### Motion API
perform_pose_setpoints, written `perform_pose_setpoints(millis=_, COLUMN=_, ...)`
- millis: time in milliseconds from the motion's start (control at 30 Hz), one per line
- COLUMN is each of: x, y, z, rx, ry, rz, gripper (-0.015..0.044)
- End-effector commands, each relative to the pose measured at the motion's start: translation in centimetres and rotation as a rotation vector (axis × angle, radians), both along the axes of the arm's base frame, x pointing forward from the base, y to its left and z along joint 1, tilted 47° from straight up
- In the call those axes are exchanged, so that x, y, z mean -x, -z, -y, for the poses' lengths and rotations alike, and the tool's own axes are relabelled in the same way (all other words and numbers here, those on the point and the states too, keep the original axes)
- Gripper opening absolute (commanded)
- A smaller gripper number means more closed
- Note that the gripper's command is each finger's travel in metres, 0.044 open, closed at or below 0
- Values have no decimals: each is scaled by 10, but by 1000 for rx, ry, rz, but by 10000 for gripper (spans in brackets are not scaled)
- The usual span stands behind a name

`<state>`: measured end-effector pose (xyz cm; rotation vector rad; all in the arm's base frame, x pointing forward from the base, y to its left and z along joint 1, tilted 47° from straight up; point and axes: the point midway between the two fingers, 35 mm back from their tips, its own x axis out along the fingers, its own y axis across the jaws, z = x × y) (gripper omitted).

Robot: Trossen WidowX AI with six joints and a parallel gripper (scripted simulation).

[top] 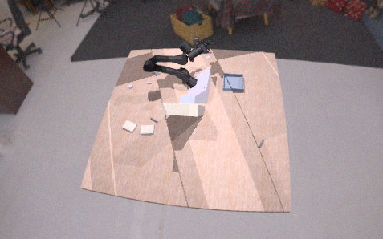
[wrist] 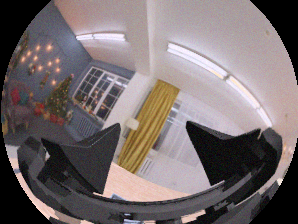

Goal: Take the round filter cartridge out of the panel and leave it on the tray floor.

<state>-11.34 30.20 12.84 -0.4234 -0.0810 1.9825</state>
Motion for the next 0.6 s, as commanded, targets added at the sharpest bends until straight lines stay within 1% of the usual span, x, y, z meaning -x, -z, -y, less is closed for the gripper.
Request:
perform_pose_setpoints(millis=0, x=-1, y=0, z=-1, rx=4, ry=6, rz=0, gripper=374)
perform_pose_setpoints(millis=67, x=-10, y=3, z=-7, rx=34, ry=56, rz=0, gripper=321)
perform_pose_setpoints(millis=133, x=-29, y=7, z=-19, rx=92, ry=157, rz=-1, gripper=269)
perform_pose_setpoints(millis=233, x=-73, y=16, z=-36, rx=210, ry=382, rz=0, gripper=190)
perform_pose_setpoints(millis=367, x=-137, y=24, z=-45, rx=353, ry=703, rz=3, gripper=89)
perform_pose_setpoints(millis=567, x=-233, y=21, z=-26, rx=516, ry=1200, rz=38, gripper=89)
